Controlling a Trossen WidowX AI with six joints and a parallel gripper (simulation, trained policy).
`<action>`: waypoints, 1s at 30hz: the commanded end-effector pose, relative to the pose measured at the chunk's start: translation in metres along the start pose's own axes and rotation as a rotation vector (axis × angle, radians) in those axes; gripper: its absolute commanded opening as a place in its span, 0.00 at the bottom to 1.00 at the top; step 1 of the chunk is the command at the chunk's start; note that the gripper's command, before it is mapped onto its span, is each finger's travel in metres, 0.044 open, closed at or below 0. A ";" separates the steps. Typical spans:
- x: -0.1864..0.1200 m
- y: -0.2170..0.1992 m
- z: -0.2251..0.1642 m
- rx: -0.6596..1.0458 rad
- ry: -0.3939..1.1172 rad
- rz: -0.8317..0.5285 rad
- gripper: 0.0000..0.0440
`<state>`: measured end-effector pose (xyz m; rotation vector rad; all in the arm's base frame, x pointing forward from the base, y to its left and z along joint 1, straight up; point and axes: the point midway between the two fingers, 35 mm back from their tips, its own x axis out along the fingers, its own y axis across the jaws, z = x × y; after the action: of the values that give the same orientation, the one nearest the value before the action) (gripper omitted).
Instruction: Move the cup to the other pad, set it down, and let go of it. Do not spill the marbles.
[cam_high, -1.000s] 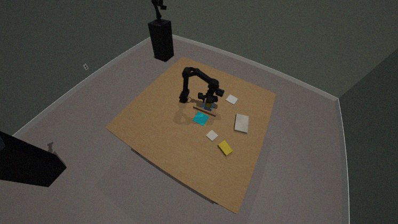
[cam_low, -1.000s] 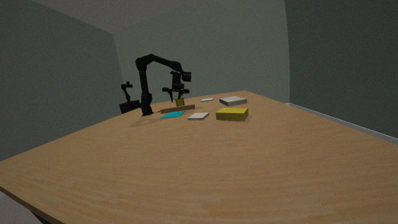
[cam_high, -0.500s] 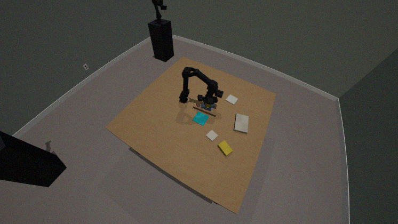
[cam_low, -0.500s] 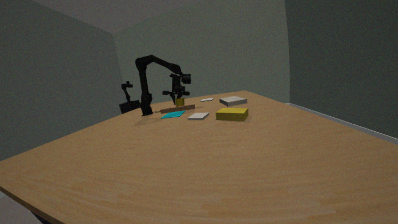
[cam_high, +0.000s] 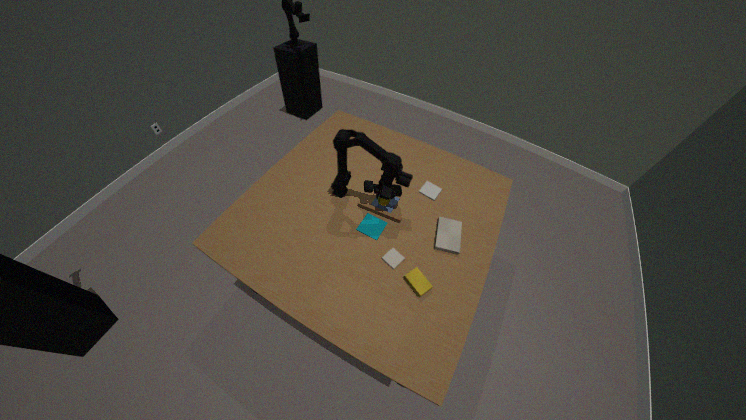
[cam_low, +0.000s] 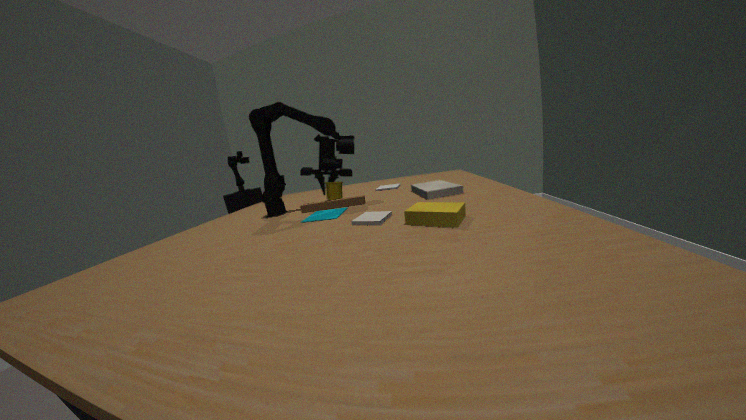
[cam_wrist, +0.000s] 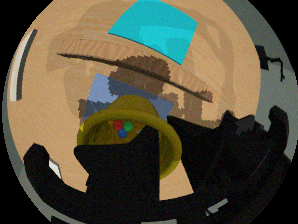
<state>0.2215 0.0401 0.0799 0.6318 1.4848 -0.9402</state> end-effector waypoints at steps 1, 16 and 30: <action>-0.010 -0.003 0.003 0.031 0.002 0.025 0.02; -0.048 -0.013 0.026 0.178 -0.007 0.129 0.02; -0.056 -0.019 0.067 0.305 -0.051 0.222 0.00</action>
<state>0.2461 -0.0096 0.1383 0.9478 1.2419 -1.0050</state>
